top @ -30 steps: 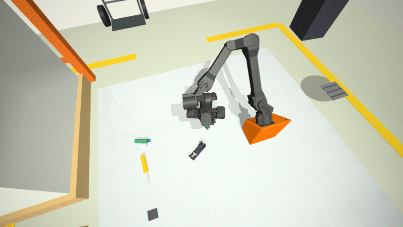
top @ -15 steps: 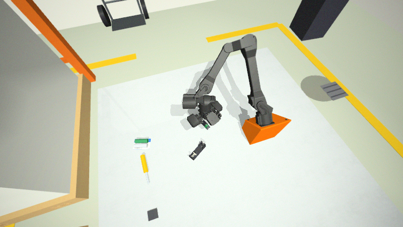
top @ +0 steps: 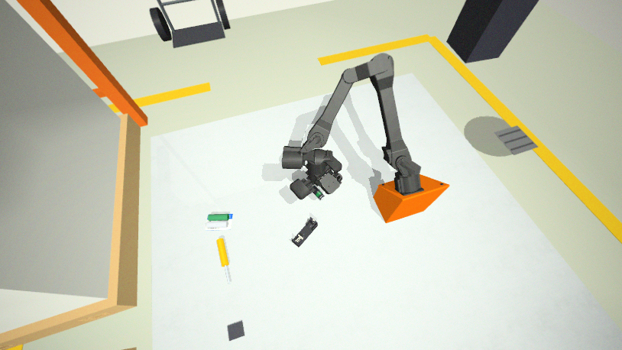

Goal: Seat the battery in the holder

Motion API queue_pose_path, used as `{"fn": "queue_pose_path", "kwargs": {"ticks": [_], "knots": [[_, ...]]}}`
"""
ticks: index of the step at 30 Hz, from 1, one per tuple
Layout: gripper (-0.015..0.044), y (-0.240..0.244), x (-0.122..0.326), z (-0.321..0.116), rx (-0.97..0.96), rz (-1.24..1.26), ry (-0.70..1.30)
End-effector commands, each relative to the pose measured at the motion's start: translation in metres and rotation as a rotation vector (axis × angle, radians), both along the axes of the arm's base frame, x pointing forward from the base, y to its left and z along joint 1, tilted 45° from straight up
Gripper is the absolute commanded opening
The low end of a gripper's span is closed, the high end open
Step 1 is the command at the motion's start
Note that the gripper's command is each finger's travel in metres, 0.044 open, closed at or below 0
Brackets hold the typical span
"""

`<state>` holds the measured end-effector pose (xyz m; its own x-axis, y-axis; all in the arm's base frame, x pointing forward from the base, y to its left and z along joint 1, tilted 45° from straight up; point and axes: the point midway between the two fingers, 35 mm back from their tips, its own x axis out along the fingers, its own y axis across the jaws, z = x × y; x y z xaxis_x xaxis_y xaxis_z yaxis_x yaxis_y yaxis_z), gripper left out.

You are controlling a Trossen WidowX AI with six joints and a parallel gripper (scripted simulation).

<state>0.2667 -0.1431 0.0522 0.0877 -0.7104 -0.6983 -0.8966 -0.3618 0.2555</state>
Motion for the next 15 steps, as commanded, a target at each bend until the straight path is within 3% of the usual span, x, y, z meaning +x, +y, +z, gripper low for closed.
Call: {"fn": "queue_pose_path", "kwargs": {"ticks": [1,15], "knots": [[0.0237,-0.004,0.0,-0.006,0.003,0.004,0.006],[0.0237,-0.02,0.002,-0.022,0.002,0.004,0.006]]}}
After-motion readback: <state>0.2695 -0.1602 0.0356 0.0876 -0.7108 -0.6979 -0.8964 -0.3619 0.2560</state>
